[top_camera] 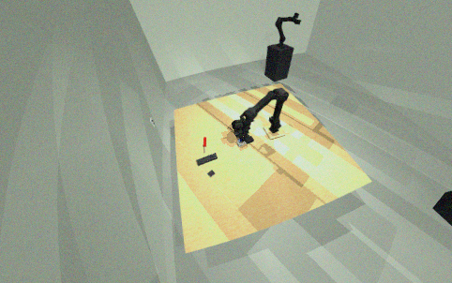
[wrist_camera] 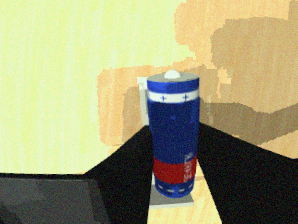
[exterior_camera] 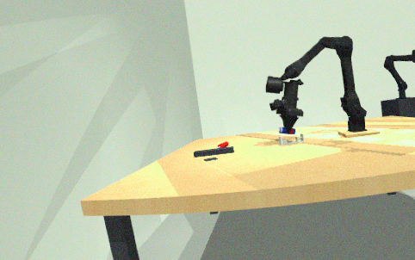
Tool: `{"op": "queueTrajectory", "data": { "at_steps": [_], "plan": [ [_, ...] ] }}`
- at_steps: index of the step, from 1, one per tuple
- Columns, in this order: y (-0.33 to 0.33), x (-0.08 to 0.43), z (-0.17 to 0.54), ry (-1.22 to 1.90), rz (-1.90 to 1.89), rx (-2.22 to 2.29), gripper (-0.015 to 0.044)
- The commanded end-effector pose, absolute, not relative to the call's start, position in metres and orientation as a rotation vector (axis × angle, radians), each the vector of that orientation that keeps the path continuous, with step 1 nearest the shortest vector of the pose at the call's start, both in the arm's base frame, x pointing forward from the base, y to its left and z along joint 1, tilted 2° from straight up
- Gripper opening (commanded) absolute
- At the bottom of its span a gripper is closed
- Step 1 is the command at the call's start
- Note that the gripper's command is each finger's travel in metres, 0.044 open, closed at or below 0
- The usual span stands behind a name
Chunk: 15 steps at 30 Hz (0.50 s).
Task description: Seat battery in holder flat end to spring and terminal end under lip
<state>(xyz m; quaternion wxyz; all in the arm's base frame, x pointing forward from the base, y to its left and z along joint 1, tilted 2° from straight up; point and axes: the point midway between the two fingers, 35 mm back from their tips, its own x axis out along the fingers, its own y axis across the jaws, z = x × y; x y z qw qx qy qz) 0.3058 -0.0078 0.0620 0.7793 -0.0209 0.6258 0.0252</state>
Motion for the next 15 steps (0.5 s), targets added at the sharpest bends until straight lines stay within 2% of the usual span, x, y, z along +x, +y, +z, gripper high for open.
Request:
{"op": "queueTrajectory", "data": {
  "at_steps": [1, 15],
  "plan": [
    [-0.0067, 0.3055, 0.0572, 1.314, 0.054, -0.035, 0.0088],
    [-0.0066, 0.3041, 0.0519, 1.25, 0.048, -0.035, 0.0088]
  ]
}}
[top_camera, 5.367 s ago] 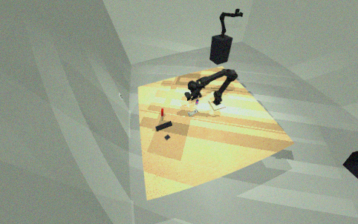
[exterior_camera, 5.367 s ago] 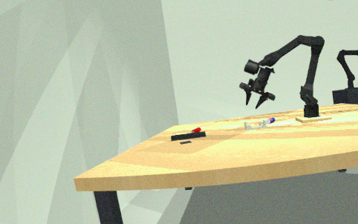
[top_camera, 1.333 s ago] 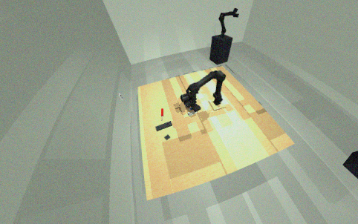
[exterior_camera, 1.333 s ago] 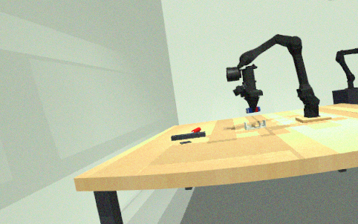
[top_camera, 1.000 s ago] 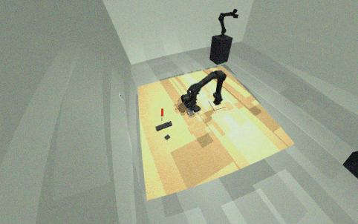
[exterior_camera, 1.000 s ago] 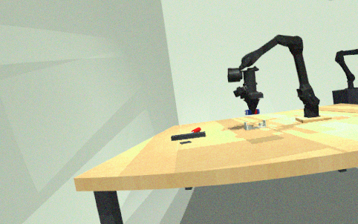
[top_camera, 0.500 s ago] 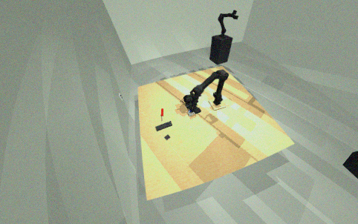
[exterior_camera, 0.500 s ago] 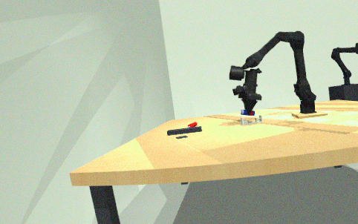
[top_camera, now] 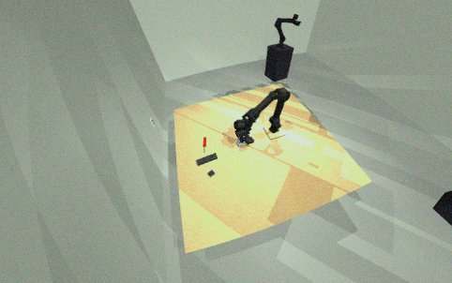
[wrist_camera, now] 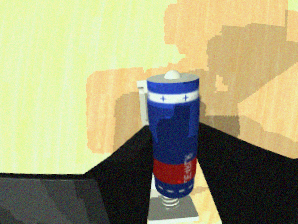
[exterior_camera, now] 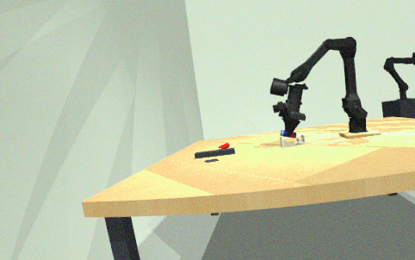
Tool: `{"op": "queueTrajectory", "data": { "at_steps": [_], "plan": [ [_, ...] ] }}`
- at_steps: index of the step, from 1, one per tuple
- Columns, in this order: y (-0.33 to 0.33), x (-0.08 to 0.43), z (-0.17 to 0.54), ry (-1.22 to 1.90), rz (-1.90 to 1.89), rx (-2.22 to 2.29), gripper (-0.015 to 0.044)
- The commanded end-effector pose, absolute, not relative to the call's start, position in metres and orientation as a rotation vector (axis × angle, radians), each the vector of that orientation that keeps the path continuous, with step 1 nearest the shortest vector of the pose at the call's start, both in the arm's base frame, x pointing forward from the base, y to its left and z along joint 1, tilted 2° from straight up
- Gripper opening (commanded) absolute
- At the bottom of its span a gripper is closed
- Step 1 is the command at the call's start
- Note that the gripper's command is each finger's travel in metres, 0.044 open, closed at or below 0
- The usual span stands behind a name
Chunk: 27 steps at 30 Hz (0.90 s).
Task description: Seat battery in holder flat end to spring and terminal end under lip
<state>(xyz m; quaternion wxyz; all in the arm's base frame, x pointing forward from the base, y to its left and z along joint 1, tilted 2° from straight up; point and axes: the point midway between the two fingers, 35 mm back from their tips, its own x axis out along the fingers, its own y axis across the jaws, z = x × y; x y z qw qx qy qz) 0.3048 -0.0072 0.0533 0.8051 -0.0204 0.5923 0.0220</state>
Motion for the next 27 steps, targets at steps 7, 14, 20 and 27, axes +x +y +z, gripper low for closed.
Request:
{"op": "queueTrajectory", "data": {
  "at_steps": [7, 14, 20, 27],
  "plan": [
    [-0.007, 0.303, 0.049, 1.208, 0.046, -0.034, 0.0088],
    [-0.007, 0.301, 0.046, 1.167, 0.045, -0.032, 0.0088],
    [-0.007, 0.3, 0.044, 1.132, 0.043, -0.032, 0.0088],
    [-0.007, 0.298, 0.041, 1.091, 0.042, -0.031, 0.0088]
  ]
}}
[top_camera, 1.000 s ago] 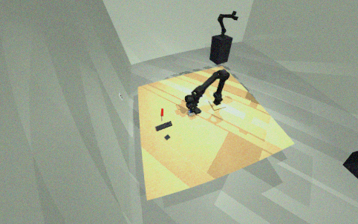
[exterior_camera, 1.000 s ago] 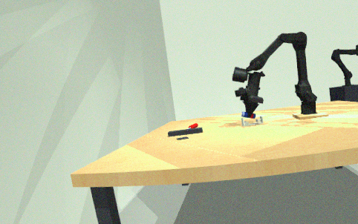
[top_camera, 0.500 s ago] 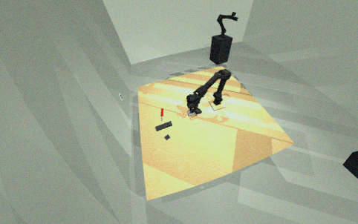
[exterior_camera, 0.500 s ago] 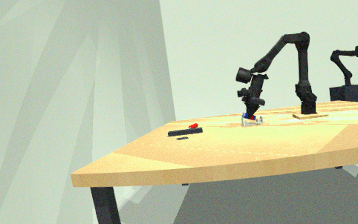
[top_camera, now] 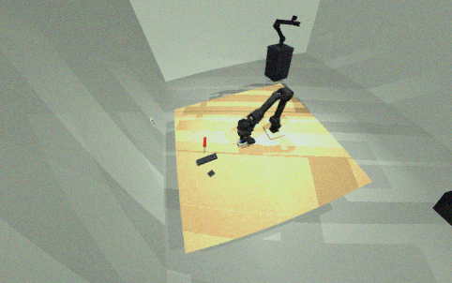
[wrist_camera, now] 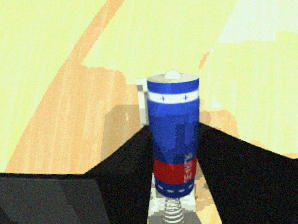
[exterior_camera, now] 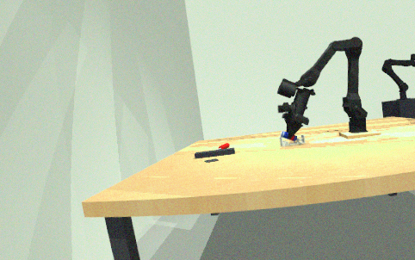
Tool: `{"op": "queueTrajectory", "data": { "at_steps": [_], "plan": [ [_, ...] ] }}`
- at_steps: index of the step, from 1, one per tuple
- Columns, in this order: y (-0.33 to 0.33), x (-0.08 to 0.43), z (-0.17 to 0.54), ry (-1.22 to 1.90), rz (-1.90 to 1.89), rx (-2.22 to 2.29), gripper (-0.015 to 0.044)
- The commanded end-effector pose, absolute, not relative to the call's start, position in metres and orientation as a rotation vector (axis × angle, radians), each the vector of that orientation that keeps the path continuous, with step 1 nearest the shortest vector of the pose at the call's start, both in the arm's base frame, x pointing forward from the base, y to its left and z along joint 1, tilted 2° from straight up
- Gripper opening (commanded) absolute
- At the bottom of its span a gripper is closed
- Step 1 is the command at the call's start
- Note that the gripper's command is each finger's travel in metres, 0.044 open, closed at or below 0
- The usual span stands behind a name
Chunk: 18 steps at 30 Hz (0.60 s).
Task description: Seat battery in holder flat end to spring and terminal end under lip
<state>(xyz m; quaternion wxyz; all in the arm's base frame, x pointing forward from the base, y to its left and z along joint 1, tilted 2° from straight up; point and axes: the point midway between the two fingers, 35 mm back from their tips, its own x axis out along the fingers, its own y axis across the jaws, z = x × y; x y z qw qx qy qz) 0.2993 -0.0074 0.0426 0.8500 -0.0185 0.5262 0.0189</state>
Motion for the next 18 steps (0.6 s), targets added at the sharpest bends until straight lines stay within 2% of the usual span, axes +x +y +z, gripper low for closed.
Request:
{"op": "queueTrajectory", "data": {
  "at_steps": [1, 18],
  "plan": [
    [-0.0066, 0.2975, 0.041, 1.085, 0.041, -0.031, 0.0088],
    [-0.0067, 0.2881, 0.0373, 1.053, 0.033, -0.034, 0.0088]
  ]
}}
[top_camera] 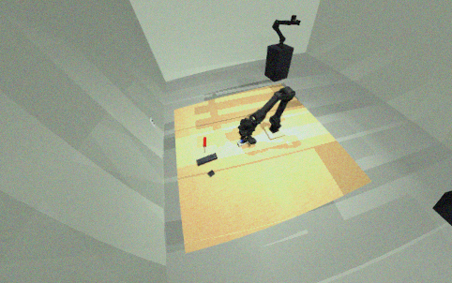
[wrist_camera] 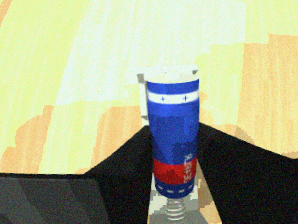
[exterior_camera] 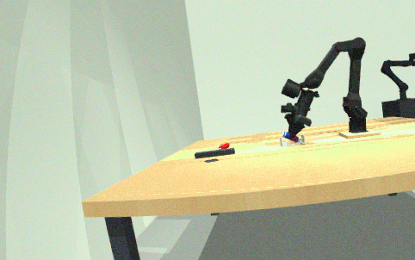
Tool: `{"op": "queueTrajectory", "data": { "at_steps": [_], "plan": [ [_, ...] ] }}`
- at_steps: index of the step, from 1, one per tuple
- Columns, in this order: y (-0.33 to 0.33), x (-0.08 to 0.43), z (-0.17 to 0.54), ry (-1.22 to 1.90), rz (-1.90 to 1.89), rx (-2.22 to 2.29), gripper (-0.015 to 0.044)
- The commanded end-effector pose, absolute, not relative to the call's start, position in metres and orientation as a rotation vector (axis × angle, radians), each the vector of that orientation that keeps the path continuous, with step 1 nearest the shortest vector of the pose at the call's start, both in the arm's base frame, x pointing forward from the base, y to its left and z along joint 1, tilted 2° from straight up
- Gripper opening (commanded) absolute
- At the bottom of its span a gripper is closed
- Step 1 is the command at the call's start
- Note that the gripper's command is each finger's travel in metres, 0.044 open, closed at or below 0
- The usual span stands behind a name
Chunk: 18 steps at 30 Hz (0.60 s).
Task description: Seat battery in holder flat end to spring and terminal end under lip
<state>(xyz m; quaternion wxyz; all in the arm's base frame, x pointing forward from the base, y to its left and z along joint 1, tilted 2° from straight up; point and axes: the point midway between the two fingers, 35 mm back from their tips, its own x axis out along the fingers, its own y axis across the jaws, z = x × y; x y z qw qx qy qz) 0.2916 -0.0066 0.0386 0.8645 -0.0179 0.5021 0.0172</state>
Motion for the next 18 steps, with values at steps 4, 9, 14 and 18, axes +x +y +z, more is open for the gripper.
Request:
{"op": "queueTrajectory", "data": {
  "at_steps": [4, 9, 14, 18],
  "plan": [
    [-0.007, 0.284, 0.037, 1.053, 0.032, -0.035, 0.0088],
    [-0.007, 0.28, 0.036, 1.054, 0.031, -0.035, 0.0088],
    [-0.007, 0.276, 0.036, 1.056, 0.031, -0.036, 0.0088],
    [-0.008, 0.274, 0.036, 1.059, 0.03, -0.036, 0.0088]
  ]
}}
